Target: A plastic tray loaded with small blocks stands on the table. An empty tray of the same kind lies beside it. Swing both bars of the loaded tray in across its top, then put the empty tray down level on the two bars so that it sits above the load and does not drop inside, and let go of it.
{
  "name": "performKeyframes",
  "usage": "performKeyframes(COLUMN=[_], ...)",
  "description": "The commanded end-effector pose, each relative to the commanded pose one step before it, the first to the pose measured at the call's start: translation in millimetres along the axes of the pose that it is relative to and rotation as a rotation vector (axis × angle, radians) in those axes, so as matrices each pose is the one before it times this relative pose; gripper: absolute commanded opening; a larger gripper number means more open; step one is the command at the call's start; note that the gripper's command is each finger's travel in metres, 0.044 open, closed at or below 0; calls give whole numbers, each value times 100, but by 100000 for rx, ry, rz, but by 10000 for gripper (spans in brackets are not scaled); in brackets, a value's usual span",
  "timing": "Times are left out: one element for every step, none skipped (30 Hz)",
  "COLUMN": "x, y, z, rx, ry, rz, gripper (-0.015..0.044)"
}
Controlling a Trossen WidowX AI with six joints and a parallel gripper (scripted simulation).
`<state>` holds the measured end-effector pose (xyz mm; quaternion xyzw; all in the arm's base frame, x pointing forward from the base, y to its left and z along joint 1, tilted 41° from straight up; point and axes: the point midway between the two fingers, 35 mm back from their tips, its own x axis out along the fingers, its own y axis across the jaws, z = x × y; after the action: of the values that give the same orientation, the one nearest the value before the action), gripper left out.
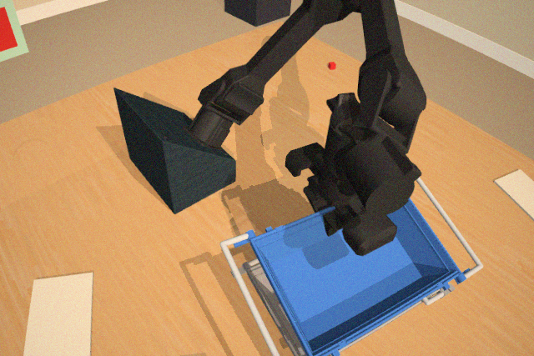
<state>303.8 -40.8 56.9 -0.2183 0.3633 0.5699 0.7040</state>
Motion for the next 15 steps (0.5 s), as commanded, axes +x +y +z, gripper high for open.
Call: performKeyframes(x=[855,102,65,22,0,0,0,0,0,0,0,0,0,0,25], y=[494,40,26,9,0,0,0,0,0,0,0,0,0,0,8], z=[215,1,1,0,0,0,0,0,0,0,0,0,0,0,0], rx=[-518,0,0,0,0,0,0,0,0,0,0,0,0,0,0], ry=[212,-4,-3,-1,0,0,0,0,0,0,0,0,0,0,-1], rz=[2145,2,1,0,0,0,0,0,0,0,0,0,0,0,0], gripper=[0,0,0,0,0,0,0,0,0,0,0,0,0,0,0])
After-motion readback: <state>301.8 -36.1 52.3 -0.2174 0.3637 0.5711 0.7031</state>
